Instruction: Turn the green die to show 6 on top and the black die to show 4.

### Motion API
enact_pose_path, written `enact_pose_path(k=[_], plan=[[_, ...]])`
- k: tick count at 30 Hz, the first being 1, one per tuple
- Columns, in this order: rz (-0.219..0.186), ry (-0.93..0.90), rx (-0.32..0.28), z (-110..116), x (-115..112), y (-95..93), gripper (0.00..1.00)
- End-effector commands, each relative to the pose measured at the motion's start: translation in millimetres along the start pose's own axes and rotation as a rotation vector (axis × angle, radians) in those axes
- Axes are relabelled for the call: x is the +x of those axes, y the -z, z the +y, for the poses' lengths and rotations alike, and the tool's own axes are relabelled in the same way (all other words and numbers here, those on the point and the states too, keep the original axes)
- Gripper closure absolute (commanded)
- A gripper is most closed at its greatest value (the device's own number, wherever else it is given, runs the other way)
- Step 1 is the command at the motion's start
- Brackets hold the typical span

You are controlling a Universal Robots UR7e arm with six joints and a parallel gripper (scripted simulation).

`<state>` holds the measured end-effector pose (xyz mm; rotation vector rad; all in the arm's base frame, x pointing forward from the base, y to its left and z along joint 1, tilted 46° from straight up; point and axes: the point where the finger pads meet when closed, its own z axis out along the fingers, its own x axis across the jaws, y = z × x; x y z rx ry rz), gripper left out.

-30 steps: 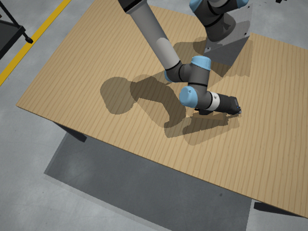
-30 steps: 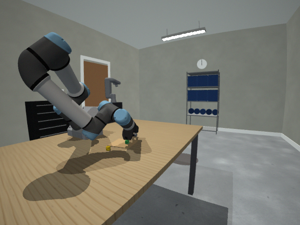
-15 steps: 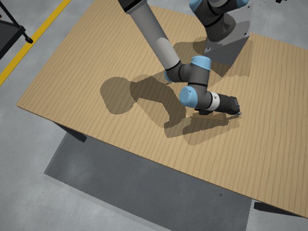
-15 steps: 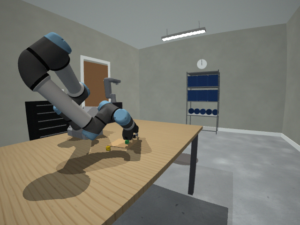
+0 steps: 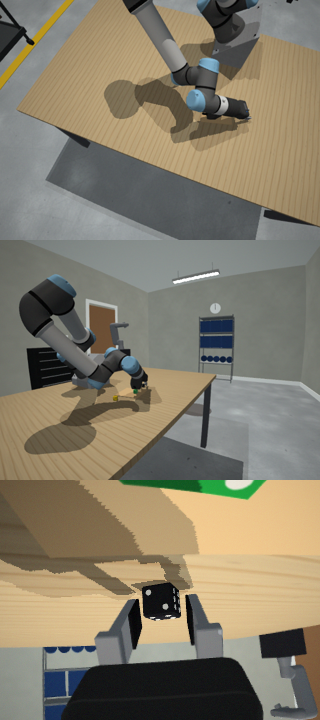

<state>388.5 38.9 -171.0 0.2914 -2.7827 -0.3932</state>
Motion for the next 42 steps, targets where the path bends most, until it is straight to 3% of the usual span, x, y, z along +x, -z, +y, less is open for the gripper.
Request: enact_pose_path(k=[1, 29, 42], plan=[[-0.001, 0.001, 0.0, 0.3, -0.2, 0.2, 0.3], [-0.001, 0.001, 0.0, 0.3, -0.2, 1.9, 0.3], [-0.001, 0.001, 0.0, 0.3, -0.2, 42.2, 0.3]])
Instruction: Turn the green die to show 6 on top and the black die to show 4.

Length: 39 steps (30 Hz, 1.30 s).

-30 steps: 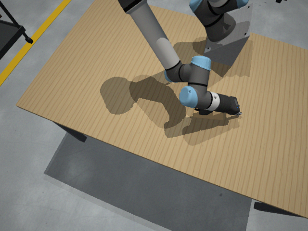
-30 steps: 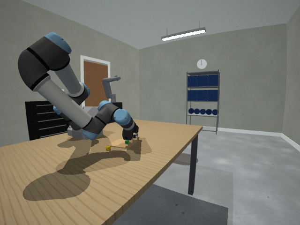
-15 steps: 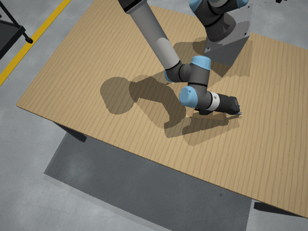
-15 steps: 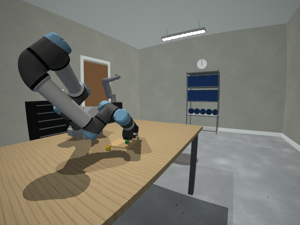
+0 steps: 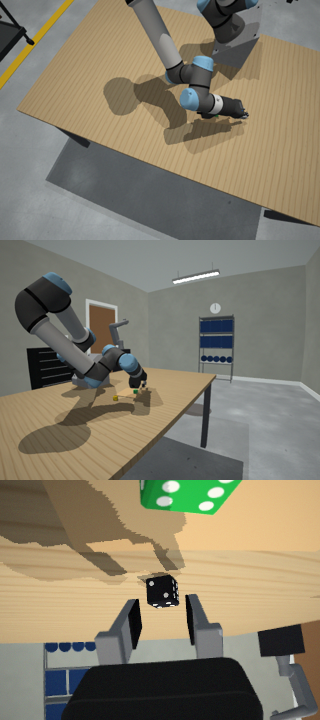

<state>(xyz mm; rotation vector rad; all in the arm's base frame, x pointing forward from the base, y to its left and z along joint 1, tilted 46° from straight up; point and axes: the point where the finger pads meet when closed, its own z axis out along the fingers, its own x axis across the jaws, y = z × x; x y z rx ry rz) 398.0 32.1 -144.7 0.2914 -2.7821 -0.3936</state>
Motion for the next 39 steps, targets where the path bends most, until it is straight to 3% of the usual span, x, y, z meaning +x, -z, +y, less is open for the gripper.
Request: enact_pose_path(k=[1, 13, 30, 39], plan=[[-0.001, 0.001, 0.001, 0.3, -0.3, 15.9, 0.3], [-0.001, 0.001, 0.001, 2.1, -0.3, 22.4, 0.3], [-0.001, 0.001, 0.001, 49.7, -0.2, 47.6, 0.3], [-0.001, 0.001, 0.001, 53.4, -0.1, 49.4, 0.3]])
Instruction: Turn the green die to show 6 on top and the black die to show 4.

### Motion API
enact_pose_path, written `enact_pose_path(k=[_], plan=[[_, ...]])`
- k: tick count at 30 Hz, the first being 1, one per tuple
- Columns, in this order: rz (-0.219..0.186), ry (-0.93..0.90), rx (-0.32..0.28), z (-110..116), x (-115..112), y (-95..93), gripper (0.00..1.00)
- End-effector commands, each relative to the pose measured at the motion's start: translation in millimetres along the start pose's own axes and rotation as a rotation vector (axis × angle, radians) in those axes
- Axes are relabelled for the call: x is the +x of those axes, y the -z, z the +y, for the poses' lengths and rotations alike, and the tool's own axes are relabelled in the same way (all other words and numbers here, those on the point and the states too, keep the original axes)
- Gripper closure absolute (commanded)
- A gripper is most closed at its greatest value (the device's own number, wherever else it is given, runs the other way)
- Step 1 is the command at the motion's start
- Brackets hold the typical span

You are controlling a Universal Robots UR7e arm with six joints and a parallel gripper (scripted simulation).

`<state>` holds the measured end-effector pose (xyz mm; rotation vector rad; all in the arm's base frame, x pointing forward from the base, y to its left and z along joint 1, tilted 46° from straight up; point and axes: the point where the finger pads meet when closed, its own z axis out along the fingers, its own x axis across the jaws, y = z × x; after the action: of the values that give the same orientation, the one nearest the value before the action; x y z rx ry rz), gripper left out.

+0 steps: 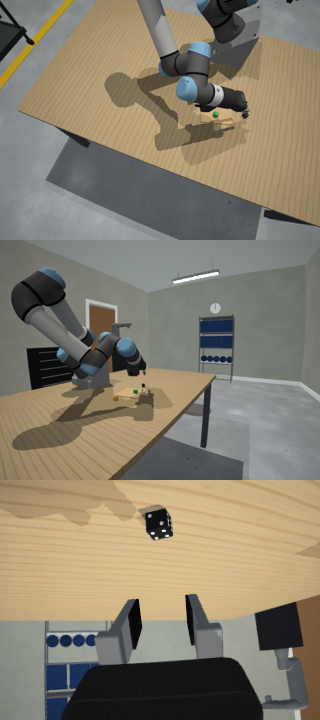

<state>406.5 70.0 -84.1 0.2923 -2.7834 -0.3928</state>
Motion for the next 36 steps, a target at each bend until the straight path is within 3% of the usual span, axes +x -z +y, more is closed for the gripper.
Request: enact_pose_path(k=[1, 8, 14, 16, 20, 21, 23, 24, 26, 27, 30, 33, 36], plan=[[0.002, 0.0, 0.002, 0.9, 0.1, -0.1, 0.3], [0.05, -0.008, 0.082, 3.1, 5.0, -10.2, 0.3], [0.128, -0.023, 0.273, 7.0, 12.8, -26.6, 0.3], [0.128, -0.023, 0.273, 7.0, 12.8, -26.6, 0.3], [0.161, -0.03, 0.447, 10.9, 15.7, -34.3, 0.3], [0.161, -0.03, 0.455, 11.1, 15.8, -34.5, 0.3], [0.165, -0.031, 0.55, 14.2, 15.8, -36.5, 0.3], [0.164, -0.031, 0.554, 14.3, 15.8, -36.6, 0.3], [0.157, -0.03, 0.651, 18.5, 14.7, -37.4, 0.3], [0.157, -0.03, 0.653, 18.6, 14.7, -37.4, 0.3], [0.132, -0.025, 0.781, 26.0, 11.8, -36.8, 0.3], [0.13, -0.025, 0.791, 26.8, 11.5, -36.7, 0.3], [0.09, -0.017, 0.908, 36.3, 7.6, -34.9, 0.3]])
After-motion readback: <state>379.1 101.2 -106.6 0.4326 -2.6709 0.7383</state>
